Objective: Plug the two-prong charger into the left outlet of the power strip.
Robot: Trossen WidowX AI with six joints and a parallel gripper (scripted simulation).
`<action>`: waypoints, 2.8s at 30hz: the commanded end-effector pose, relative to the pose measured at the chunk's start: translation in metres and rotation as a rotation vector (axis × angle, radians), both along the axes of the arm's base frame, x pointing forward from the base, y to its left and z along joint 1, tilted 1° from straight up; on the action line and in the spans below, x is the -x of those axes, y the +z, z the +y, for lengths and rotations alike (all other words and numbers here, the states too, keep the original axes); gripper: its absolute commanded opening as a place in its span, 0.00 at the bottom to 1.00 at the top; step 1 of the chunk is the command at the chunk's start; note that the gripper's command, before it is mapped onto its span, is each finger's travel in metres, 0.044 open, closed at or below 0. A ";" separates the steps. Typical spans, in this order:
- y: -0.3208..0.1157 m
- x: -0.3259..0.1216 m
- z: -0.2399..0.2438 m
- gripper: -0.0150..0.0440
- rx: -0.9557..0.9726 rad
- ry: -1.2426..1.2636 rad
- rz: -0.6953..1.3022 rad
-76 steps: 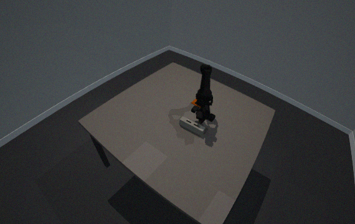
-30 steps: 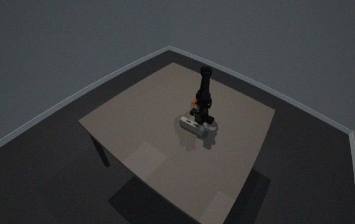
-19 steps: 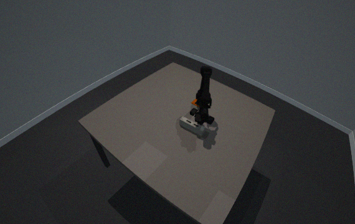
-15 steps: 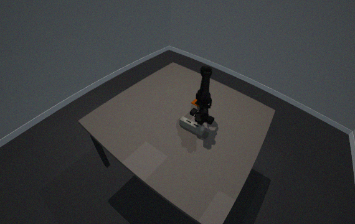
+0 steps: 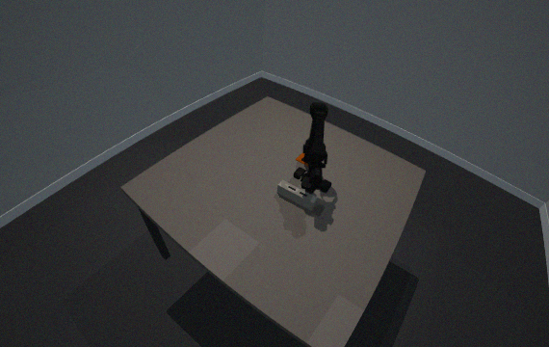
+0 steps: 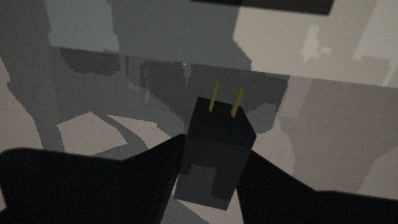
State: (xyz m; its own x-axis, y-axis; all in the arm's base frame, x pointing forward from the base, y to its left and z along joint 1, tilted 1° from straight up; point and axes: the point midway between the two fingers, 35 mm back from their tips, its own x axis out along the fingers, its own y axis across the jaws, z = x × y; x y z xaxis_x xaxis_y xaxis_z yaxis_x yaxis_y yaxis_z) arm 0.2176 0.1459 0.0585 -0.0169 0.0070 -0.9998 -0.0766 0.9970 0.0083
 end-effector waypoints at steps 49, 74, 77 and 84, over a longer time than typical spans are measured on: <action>0.000 -0.003 0.000 0.25 -0.001 0.005 0.001; -0.001 -0.009 0.000 0.25 -0.001 0.006 0.001; -0.001 -0.009 0.000 0.25 -0.001 0.006 0.001; 0.000 -0.009 0.000 0.25 -0.001 0.006 0.001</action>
